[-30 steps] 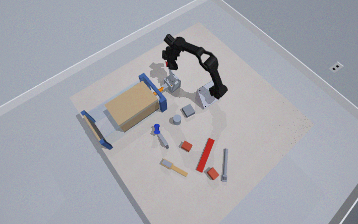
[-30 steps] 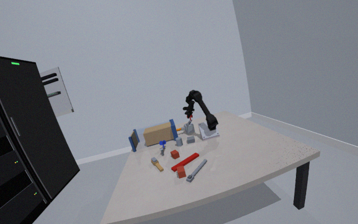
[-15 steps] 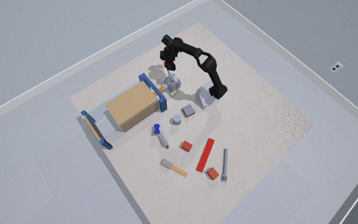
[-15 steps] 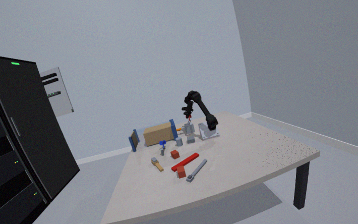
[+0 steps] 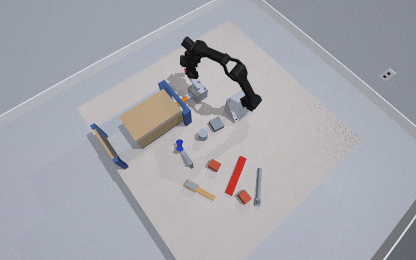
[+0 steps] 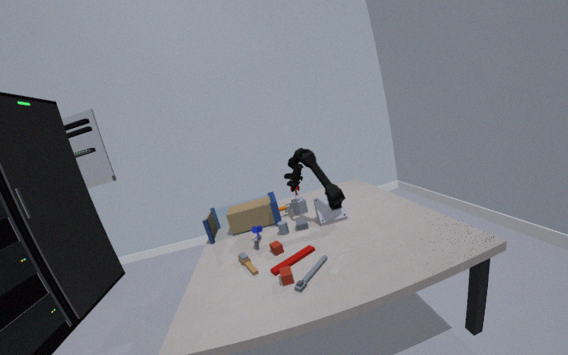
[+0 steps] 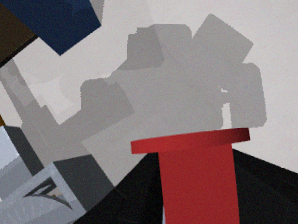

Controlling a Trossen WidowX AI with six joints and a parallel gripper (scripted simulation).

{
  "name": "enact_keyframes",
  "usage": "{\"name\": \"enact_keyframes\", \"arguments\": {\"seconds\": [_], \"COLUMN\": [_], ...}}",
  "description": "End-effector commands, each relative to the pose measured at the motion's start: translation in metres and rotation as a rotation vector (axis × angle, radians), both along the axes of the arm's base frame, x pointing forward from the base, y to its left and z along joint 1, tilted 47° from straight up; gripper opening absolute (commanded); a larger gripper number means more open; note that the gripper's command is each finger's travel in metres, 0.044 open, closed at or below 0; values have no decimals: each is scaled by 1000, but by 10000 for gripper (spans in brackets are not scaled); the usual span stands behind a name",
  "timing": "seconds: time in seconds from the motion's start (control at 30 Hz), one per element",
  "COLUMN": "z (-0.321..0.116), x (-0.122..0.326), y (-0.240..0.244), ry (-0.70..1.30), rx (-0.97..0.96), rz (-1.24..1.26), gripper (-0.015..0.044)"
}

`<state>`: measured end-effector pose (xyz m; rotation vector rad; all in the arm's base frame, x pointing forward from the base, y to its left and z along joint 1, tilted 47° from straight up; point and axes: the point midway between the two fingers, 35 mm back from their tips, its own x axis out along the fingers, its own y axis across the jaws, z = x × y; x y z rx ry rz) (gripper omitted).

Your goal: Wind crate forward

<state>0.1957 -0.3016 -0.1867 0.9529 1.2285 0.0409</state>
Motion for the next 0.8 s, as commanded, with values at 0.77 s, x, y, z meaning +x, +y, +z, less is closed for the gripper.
{"name": "enact_keyframes", "arguments": {"seconds": [0.77], "z": [11], "x": [48], "y": [10], "ry": [-34], "rx": [4], "rz": [13], "gripper": [0]}}
